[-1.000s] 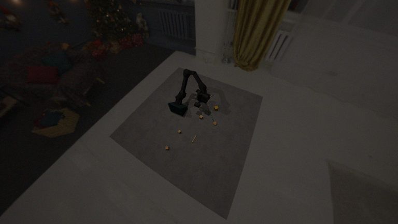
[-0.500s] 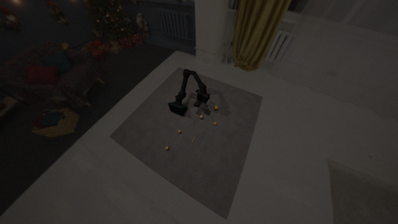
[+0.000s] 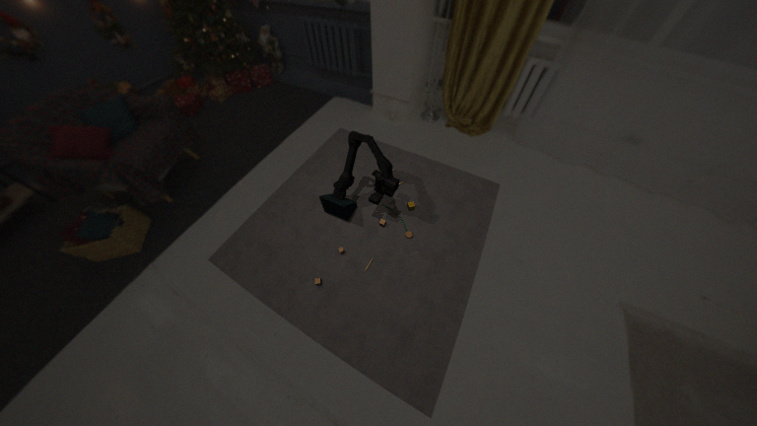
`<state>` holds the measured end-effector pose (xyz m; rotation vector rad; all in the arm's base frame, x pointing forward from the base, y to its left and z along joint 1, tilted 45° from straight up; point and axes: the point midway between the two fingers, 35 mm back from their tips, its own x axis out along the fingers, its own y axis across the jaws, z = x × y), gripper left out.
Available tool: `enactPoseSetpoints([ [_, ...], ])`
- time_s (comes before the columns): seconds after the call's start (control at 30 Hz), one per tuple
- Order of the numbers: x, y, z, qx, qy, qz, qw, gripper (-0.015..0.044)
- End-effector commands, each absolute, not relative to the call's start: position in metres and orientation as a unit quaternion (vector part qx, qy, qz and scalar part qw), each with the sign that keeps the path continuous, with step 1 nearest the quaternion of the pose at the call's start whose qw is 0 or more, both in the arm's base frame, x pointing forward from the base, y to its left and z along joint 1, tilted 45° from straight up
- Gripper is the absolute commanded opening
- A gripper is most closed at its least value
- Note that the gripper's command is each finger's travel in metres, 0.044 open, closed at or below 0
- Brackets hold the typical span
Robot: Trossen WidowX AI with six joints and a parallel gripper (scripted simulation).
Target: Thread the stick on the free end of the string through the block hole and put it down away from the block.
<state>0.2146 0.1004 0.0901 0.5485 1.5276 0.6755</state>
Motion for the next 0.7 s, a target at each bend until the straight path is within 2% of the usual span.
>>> enactPoseSetpoints([
  [0.0,0.214,0.104,0.086,0.243,0.670,0.296,0.636,0.0125],
  [0.67,0.212,0.127,0.063,0.243,0.670,0.295,0.636,0.0125],
])
